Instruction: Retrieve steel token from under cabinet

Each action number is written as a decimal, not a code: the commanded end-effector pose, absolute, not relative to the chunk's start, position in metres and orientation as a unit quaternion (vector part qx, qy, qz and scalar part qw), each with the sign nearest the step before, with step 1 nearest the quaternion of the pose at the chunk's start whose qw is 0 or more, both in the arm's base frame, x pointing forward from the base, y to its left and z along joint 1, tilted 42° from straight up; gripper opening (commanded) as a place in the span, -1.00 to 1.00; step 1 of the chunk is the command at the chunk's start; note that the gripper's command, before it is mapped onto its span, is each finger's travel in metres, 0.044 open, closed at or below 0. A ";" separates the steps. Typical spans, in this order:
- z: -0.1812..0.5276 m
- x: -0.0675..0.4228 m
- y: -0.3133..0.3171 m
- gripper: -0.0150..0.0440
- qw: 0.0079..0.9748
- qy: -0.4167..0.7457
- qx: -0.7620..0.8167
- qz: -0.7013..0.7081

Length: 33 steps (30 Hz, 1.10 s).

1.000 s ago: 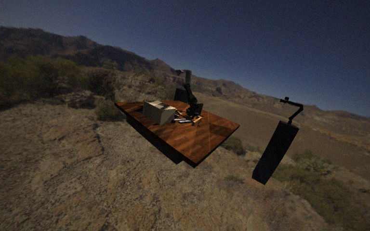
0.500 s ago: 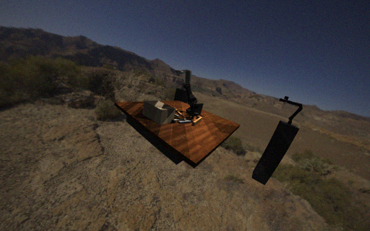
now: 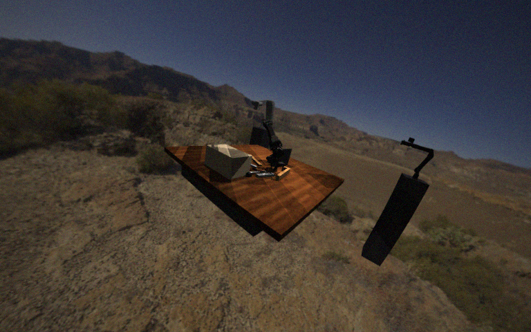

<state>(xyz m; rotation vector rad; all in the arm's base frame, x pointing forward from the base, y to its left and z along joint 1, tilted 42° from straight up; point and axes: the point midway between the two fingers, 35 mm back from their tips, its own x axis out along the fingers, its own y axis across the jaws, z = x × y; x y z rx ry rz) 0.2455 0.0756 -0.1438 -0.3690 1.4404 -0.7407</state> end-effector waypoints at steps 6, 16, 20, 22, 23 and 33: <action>-0.142 0.264 0.072 -0.49 0.675 0.640 -0.161 -0.330; -0.139 0.279 0.069 -0.49 0.675 0.640 -0.161 -0.330; -0.138 0.285 0.068 -0.49 0.675 0.640 -0.162 -0.330; -0.138 0.287 0.067 -0.49 0.675 0.640 -0.162 -0.330; -0.138 0.289 0.067 -0.49 0.675 0.640 -0.162 -0.330; -0.136 0.303 0.064 -0.49 0.675 0.640 -0.162 -0.330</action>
